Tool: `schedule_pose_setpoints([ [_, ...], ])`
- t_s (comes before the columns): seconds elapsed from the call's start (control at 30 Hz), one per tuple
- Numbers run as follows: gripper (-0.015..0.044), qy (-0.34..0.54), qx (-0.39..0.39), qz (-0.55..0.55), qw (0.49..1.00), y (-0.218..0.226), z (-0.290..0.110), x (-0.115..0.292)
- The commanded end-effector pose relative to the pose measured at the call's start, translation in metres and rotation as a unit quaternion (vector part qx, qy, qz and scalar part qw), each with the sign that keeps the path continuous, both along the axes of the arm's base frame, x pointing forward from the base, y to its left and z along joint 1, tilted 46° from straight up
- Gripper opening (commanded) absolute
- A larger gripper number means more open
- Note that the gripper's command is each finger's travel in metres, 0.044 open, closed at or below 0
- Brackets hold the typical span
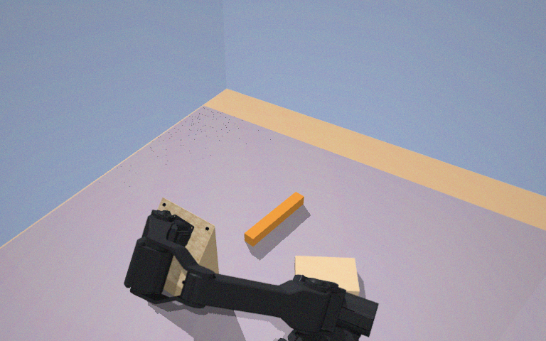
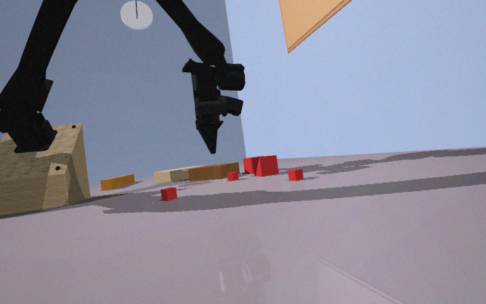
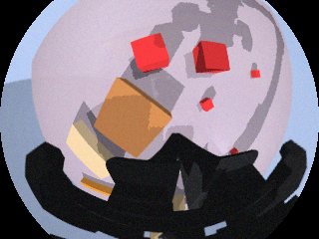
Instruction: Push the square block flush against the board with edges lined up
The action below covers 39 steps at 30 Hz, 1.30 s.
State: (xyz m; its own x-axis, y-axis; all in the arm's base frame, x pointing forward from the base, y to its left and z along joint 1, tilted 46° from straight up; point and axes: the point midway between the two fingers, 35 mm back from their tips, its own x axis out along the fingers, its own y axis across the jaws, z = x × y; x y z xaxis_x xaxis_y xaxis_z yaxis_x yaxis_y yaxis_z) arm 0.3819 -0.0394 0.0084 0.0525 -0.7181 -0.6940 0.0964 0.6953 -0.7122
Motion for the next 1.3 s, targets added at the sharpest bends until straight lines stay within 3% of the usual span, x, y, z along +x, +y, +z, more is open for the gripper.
schedule_pose_setpoints([
  [0.0,0.0,-0.045,0.002,-0.045,0.998,-0.001,0.001,0.008],
  [0.43,0.0,-0.202,0.013,-0.195,0.96,-0.005,0.007,0.035],
  [0.6,0.0,-0.204,0.013,-0.197,0.959,-0.007,0.005,0.036],
  [0.77,0.0,-0.236,0.014,-0.227,0.945,-0.046,-0.03,0.044],
  [1.27,0.0,-0.236,0.015,-0.227,0.945,-0.038,-0.038,0.035],
])
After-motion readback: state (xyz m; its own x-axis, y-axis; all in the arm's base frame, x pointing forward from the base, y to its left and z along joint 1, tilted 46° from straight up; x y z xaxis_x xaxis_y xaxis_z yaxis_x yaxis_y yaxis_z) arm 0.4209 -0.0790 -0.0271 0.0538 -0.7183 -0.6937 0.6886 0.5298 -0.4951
